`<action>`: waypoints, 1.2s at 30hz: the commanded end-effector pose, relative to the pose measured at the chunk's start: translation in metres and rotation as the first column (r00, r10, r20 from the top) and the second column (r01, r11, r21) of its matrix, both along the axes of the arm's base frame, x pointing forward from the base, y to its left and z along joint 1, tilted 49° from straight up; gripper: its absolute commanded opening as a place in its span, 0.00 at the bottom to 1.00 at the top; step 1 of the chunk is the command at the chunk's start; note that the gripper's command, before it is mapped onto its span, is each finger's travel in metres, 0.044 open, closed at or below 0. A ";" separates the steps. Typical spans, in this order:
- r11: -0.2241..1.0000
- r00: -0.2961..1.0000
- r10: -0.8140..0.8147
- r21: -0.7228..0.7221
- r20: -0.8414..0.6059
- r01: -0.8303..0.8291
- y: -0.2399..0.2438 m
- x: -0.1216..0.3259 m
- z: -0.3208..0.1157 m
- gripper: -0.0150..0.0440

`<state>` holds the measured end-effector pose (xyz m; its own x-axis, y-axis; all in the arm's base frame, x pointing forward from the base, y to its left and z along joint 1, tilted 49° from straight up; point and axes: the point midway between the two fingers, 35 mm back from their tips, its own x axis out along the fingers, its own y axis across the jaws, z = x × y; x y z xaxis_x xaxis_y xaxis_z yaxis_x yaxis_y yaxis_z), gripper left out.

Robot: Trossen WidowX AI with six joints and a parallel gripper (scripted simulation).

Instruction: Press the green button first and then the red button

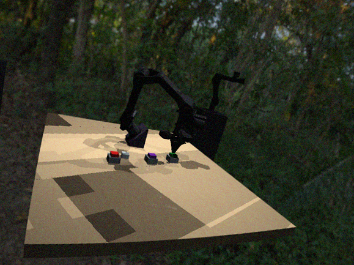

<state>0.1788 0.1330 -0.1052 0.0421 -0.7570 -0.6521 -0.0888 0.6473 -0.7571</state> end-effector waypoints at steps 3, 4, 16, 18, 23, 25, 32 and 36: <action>1.000 1.000 0.002 0.019 0.012 -0.002 0.018 0.001 0.012 0.29; 1.000 1.000 0.002 0.019 0.012 -0.002 0.018 0.001 0.012 0.29; 1.000 1.000 0.003 0.022 0.010 -0.003 0.063 0.000 0.055 0.29; 0.999 1.000 0.009 0.036 0.007 -0.009 0.055 0.019 0.075 0.29; 0.998 1.000 0.026 0.060 0.010 -0.026 0.014 0.067 0.139 0.29; 0.998 0.999 0.030 0.061 0.014 -0.031 -0.007 0.080 0.164 0.29; 0.999 0.999 0.031 0.025 0.030 -0.032 -0.093 0.100 0.248 0.29; 1.000 0.999 0.023 -0.009 0.034 -0.022 -0.134 0.094 0.284 0.29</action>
